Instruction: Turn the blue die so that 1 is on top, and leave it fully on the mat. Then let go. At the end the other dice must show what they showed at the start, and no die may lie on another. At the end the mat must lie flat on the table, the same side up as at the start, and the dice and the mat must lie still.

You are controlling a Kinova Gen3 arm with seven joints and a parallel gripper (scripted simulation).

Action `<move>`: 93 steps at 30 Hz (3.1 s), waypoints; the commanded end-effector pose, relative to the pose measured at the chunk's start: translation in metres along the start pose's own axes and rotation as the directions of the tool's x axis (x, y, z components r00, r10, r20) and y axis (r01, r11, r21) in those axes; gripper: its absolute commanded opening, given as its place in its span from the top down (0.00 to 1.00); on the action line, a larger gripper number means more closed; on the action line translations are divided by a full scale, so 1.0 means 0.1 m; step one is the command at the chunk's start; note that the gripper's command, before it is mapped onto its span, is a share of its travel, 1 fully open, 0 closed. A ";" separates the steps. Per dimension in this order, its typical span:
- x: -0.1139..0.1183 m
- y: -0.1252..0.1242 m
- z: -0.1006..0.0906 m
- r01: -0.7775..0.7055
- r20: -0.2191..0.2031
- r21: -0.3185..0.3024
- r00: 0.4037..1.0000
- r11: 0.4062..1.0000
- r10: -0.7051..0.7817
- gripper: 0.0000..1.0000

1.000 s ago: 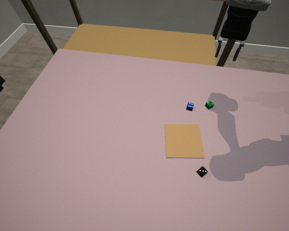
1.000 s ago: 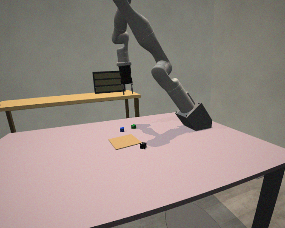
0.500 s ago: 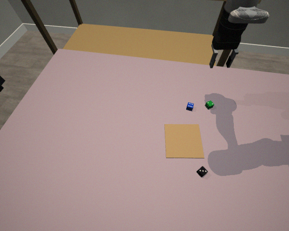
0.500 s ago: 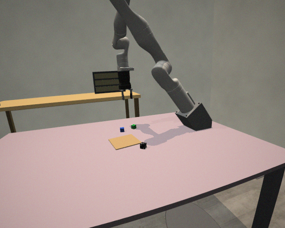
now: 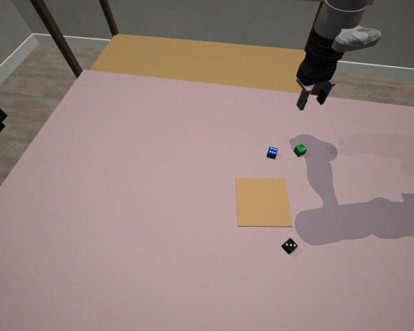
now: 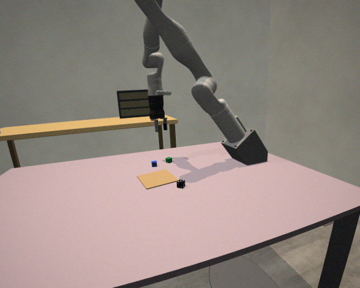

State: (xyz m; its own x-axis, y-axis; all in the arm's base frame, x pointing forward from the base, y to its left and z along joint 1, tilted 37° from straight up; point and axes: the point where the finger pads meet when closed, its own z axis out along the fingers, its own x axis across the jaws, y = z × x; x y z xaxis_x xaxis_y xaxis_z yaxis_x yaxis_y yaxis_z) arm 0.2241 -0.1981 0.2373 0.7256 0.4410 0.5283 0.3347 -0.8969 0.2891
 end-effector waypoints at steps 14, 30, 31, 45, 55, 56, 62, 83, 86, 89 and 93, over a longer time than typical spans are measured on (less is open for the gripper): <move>0.00 -0.07 0.18 0.206 -0.009 0.006 0.978 0.978 -0.206 0.00; -0.01 -0.08 0.22 0.261 -0.009 0.005 0.965 0.965 -0.260 0.00; -0.01 -0.08 0.22 0.261 -0.009 0.005 0.965 0.965 -0.261 0.00; -0.01 -0.08 0.22 0.261 -0.009 0.005 0.965 0.965 -0.261 0.00; 0.00 -0.08 0.26 0.261 -0.010 0.005 0.965 0.965 -0.261 0.00; -0.01 -0.08 0.27 0.261 -0.010 0.005 0.965 0.965 -0.261 0.00; 0.00 -0.08 0.32 0.261 -0.010 0.005 0.965 0.965 -0.261 0.00; -0.01 -0.08 0.78 0.261 -0.010 0.005 0.965 0.965 -0.261 0.00; -0.01 -0.08 0.86 0.261 -0.010 0.005 0.965 0.965 -0.261 0.00; -0.01 -0.08 0.93 0.261 -0.010 0.005 0.965 0.965 -0.261 0.00; -0.01 -0.08 1.00 0.261 -0.010 0.005 0.965 0.965 -0.261 0.00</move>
State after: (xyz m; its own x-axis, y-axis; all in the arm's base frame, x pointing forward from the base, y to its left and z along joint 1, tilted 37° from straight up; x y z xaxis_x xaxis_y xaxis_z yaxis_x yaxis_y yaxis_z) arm 0.2819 -0.1978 0.1607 0.6055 0.6638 0.4391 0.5084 -0.7471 0.4283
